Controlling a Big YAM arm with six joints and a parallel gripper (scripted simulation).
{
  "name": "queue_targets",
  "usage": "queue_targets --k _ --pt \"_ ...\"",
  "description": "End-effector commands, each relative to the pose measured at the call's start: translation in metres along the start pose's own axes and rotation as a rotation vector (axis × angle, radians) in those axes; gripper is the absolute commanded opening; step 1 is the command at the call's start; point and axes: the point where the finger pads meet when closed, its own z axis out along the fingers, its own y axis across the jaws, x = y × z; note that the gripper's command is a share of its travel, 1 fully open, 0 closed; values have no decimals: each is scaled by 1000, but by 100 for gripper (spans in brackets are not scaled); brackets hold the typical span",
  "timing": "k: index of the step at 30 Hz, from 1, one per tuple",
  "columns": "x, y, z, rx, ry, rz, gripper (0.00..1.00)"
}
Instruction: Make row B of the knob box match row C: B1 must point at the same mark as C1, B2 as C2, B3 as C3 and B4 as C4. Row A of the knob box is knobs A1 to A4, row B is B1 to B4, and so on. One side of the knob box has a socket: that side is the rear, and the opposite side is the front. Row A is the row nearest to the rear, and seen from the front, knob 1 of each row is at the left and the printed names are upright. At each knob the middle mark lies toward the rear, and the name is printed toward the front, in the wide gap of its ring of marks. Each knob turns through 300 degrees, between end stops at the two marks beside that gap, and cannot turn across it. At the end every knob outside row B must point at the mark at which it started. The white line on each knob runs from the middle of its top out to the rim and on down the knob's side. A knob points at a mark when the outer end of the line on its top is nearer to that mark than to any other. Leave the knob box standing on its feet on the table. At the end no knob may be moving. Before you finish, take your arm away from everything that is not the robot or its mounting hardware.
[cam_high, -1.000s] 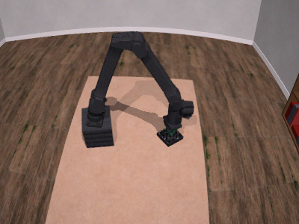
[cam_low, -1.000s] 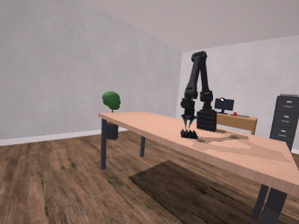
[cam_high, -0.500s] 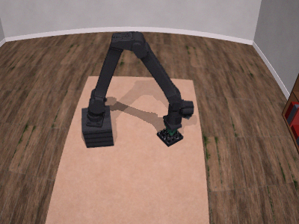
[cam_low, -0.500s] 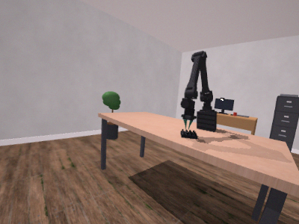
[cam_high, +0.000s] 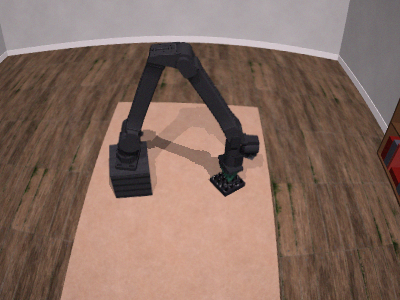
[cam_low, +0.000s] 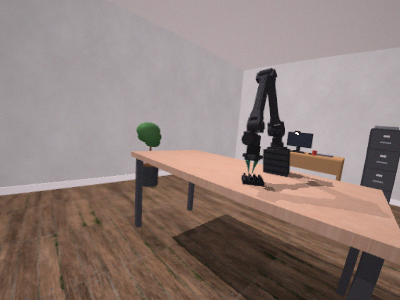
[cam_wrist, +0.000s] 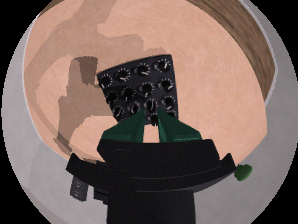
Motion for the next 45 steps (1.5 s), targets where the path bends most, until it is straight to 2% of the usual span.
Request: queue_targets --k 1,13,17,18,21,45 --pt "-3 -6 4 4 -8 4 18" --pt "4 -5 5 2 -2 2 18" --pt "1 -7 -1 8 -19 4 18" --pt "-11 -11 -7 17 -44 8 18" --pt "-1 -9 -7 14 -35 7 18" --pt "-3 -10 -7 15 -37 7 18"
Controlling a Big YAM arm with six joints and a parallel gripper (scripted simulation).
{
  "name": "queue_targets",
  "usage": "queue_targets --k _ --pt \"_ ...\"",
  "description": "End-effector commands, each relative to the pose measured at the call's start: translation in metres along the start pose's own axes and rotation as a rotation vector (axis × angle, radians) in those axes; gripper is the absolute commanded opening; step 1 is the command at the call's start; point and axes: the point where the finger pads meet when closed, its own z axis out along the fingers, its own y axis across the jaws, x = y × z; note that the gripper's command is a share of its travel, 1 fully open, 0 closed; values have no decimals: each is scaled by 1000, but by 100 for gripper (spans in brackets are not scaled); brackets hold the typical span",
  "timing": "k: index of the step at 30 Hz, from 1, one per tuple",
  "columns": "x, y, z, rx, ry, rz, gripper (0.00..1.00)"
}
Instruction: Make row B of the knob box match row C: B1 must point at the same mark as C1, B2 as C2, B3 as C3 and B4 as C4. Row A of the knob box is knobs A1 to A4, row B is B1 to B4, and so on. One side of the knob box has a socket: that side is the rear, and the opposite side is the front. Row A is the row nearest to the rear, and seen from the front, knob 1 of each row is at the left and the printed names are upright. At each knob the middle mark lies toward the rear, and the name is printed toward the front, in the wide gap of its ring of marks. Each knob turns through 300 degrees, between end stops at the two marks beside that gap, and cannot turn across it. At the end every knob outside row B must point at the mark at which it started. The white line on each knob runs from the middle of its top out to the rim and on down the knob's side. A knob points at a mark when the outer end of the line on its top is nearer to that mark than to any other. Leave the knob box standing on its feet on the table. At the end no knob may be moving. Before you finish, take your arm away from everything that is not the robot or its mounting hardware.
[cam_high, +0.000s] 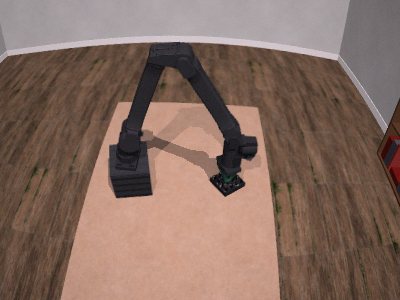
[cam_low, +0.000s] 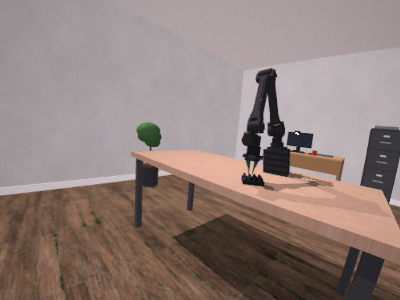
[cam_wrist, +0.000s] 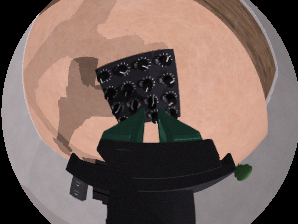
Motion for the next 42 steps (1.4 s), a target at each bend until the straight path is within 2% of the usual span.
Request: queue_targets --k 1,14,21,25,42 --pt "-11 -11 -11 18 -45 9 18" --pt "-12 -11 -11 18 -45 9 18" --pt "-21 -15 -11 19 -48 9 18" --pt "-13 -11 -7 12 -29 6 18" --pt "-14 -11 -6 11 -28 6 18"
